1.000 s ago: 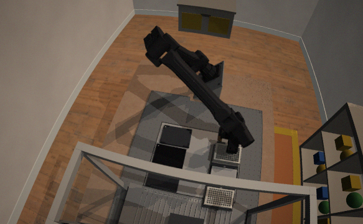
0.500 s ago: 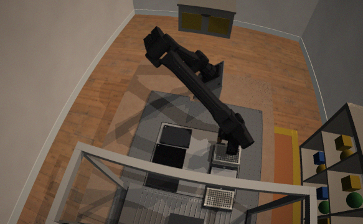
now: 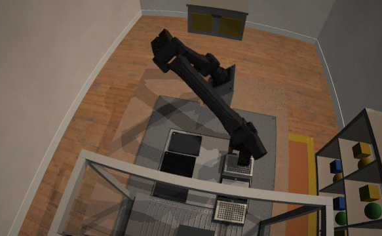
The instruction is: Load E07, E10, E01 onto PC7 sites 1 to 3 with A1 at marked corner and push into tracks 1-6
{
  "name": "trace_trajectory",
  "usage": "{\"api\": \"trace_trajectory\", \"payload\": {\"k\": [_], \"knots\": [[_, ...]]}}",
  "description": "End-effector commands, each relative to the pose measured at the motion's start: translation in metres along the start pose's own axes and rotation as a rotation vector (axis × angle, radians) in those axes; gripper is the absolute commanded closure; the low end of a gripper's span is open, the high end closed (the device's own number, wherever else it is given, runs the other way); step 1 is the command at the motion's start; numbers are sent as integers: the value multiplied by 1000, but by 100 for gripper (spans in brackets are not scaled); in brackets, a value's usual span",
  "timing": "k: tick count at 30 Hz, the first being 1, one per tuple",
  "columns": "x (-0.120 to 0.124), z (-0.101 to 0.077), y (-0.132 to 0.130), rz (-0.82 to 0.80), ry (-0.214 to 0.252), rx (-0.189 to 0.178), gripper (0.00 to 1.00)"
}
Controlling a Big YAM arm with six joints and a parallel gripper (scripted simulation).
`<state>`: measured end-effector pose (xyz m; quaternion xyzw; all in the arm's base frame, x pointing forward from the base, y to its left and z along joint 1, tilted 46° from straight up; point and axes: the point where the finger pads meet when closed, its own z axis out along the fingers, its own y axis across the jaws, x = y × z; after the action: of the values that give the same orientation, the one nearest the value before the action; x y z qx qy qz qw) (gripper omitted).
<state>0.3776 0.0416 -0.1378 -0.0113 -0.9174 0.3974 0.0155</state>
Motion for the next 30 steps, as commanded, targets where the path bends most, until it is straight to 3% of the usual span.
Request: {"api": "trace_trajectory", "payload": {"k": [1,6,30], "knots": [[-47,-18,2,59,-62,-28,20],[-51,-25,4,62,-78,-34,20],[-71,-20,2,52,-62,-26,20]]}}
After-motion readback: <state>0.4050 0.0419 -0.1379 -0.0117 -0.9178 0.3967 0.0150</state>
